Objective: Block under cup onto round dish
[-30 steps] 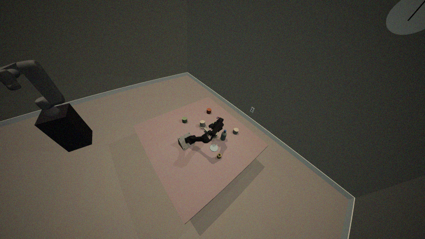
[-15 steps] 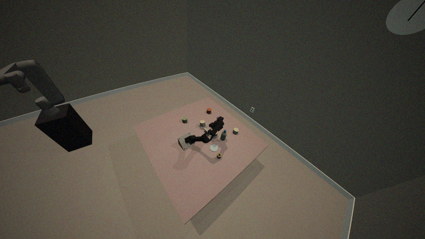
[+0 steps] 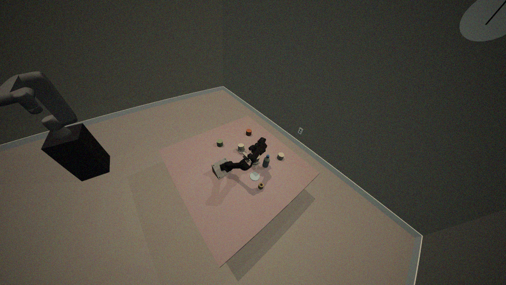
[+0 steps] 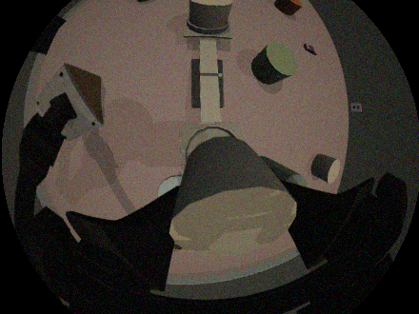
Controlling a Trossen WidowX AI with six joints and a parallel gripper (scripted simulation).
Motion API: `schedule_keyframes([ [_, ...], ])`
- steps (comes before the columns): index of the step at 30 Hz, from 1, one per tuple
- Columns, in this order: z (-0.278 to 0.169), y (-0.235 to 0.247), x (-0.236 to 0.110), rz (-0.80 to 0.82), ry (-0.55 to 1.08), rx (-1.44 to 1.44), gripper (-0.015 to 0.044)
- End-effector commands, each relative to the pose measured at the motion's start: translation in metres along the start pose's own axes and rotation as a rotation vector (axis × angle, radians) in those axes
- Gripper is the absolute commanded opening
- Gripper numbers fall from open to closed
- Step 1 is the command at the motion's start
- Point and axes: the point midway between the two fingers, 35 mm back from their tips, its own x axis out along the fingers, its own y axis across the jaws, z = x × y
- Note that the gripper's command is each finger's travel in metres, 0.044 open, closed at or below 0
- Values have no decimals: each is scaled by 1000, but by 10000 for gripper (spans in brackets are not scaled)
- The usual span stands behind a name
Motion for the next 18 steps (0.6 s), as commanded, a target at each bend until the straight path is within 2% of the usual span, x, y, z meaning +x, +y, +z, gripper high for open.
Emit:
schedule_keyframes([
  [1,0,0,-7,-10,-5,3,0],
  [15,-1,2,-25,-24,-9,-10,0],
  [18,-1,2,-19,-16,-2,-14,0],
])
